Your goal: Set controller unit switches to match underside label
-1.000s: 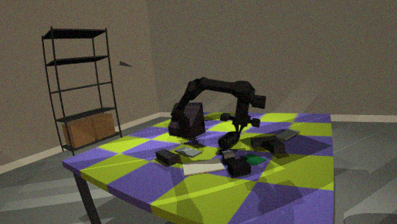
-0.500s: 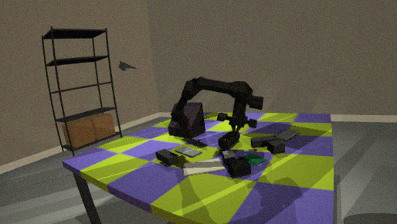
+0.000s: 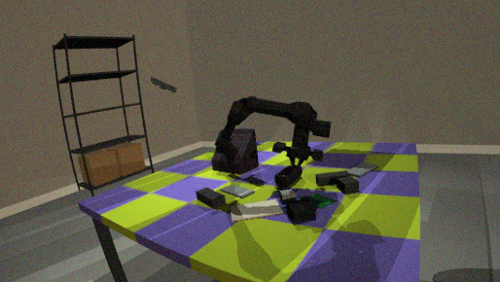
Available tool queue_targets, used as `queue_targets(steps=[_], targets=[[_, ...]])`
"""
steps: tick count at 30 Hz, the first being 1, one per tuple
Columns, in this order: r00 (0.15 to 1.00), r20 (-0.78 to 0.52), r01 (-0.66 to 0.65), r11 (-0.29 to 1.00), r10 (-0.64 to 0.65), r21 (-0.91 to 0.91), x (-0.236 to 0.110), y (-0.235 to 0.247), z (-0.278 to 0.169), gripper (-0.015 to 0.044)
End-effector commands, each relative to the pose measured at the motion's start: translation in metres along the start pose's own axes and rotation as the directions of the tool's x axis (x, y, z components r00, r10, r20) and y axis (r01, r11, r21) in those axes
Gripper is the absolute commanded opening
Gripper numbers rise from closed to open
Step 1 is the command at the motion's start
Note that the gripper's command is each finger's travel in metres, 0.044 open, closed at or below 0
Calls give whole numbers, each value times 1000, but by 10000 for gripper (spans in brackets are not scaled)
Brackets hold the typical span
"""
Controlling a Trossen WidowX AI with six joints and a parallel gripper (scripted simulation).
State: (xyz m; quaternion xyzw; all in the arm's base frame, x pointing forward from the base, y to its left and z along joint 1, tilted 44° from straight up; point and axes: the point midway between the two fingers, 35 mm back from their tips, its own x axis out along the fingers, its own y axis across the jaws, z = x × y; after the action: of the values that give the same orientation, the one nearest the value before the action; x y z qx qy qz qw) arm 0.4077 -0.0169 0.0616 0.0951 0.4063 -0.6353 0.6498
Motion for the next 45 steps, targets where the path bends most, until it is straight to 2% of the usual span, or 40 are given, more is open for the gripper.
queue_targets(steps=[1,13,20,45], targets=[[998,-38,-45,998,47,49,-5,-12,1,131],[952,-149,-227,942,268,246,-16,-62,-7,440],[951,-150,-229,941,271,249,-15,-62,-7,440],[949,-155,-230,938,276,261,25,-53,-5,440]])
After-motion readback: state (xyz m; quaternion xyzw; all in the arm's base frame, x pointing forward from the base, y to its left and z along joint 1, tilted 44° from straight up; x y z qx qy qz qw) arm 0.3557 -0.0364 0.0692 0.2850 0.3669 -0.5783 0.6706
